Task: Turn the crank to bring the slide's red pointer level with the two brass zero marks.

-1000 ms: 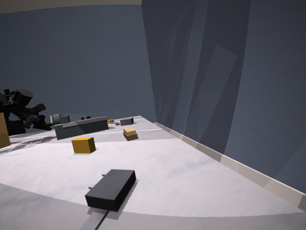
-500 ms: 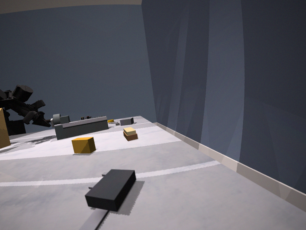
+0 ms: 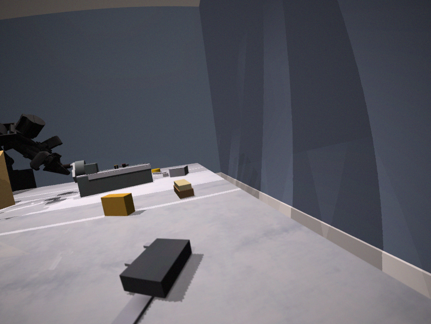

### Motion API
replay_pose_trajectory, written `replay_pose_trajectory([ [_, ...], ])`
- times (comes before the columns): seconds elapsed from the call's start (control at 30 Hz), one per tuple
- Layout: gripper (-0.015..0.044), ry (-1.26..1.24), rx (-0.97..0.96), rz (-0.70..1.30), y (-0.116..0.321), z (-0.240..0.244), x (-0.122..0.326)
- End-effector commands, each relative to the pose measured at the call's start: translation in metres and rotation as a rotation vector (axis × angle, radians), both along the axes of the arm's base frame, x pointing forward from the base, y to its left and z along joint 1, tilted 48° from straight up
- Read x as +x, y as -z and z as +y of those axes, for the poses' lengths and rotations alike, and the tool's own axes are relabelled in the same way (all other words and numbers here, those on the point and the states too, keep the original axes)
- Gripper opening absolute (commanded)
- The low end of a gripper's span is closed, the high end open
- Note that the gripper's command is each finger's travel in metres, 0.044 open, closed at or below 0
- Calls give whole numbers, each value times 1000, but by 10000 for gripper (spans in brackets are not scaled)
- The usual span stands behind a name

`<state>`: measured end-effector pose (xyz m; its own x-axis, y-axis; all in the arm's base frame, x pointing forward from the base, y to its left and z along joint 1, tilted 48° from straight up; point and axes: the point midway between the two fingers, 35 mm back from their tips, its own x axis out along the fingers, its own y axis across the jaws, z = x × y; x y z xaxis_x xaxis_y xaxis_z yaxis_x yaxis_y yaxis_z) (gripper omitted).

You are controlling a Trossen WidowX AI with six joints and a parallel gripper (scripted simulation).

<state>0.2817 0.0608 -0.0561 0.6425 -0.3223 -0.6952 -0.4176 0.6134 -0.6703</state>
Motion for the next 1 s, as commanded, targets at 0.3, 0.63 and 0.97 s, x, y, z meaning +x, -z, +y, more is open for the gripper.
replay_pose_trajectory([
  [0.3, 0, -3, -3, -9, -18, -5, 7],
  [0.63, 0, -3, -4, -9, -24, -11, 12],
  [0.97, 0, -3, -4, -9, -26, -18, 15],
])
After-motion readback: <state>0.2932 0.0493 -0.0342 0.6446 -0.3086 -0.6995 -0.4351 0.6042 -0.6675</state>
